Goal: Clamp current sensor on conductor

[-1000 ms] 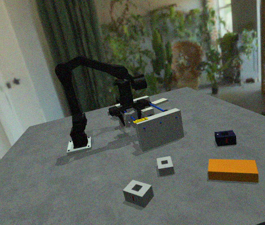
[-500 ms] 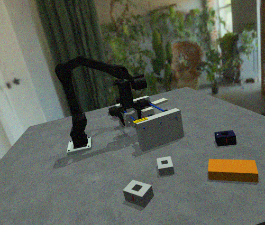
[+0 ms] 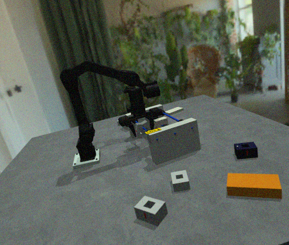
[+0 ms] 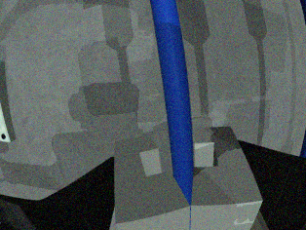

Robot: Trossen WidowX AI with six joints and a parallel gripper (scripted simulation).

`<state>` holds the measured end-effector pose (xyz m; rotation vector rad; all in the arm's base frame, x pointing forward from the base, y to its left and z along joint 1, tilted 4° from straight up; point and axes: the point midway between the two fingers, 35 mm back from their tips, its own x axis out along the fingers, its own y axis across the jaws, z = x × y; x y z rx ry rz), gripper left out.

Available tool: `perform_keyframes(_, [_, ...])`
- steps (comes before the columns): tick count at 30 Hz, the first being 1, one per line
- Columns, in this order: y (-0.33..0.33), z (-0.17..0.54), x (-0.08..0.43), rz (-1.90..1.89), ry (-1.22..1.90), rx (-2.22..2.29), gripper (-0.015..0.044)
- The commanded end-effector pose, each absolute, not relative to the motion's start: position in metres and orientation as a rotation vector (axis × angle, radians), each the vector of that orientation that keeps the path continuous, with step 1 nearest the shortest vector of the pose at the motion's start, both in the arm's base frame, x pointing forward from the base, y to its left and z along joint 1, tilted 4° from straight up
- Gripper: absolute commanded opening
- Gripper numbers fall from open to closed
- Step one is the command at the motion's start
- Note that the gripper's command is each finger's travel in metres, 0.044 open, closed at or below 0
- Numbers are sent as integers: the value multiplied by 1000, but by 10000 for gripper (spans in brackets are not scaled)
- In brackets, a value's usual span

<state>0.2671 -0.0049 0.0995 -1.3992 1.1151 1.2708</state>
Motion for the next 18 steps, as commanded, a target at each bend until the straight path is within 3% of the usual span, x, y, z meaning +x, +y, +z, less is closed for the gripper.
perform_keyframes(1, [-5, 100, 267, 1270, 1115, -1399, 0])
perform_keyframes(18, [-4, 109, 267, 1266, 1111, -1405, 0])
